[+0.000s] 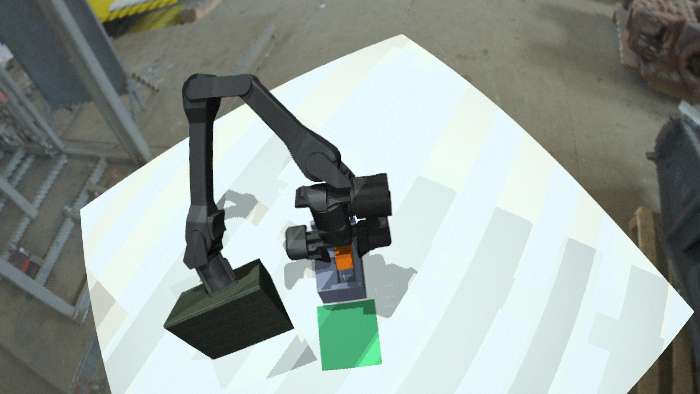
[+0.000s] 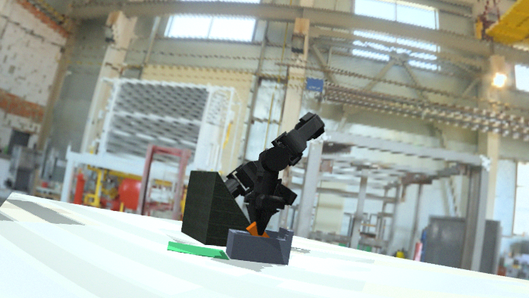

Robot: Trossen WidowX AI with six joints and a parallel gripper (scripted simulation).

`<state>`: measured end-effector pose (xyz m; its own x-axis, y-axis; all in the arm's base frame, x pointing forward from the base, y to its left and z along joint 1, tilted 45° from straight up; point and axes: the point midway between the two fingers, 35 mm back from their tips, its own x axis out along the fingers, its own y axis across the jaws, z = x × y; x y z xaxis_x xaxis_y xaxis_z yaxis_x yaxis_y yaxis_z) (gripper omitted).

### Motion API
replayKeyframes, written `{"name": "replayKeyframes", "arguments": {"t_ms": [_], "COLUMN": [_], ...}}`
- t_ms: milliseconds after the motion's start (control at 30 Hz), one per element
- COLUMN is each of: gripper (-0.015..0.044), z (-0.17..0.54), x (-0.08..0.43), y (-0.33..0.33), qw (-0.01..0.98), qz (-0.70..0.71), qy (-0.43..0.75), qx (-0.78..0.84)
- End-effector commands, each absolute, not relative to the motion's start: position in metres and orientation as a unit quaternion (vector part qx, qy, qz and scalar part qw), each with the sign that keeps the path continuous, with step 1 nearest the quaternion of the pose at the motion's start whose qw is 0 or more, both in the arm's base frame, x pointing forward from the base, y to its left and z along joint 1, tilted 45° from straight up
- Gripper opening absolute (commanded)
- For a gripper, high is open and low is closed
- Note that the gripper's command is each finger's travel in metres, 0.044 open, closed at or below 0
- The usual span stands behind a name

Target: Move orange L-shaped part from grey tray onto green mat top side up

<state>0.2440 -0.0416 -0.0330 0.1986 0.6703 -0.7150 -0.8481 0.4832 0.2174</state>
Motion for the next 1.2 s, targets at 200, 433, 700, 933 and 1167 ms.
{"name": "replayKeyframes", "arguments": {"t_ms": [200, 433, 700, 933, 1167], "gripper": [0.0129, 0.0082, 0.0000, 0.0000, 0.0000], "z": [-0.032, -0.032, -0.032, -0.027, -0.019], "x": [0.244, 0.244, 0.244, 0.242, 0.240], "y": [-0.042, -0.042, -0.043, -0.048, -0.055], "qw": [0.766, 0.766, 0.766, 0.766, 0.767], "qz": [0.495, 0.495, 0.495, 0.495, 0.495], "qy": [0.393, 0.393, 0.393, 0.394, 0.394], "qx": [-0.113, -0.113, -0.113, -0.112, -0.110]}}
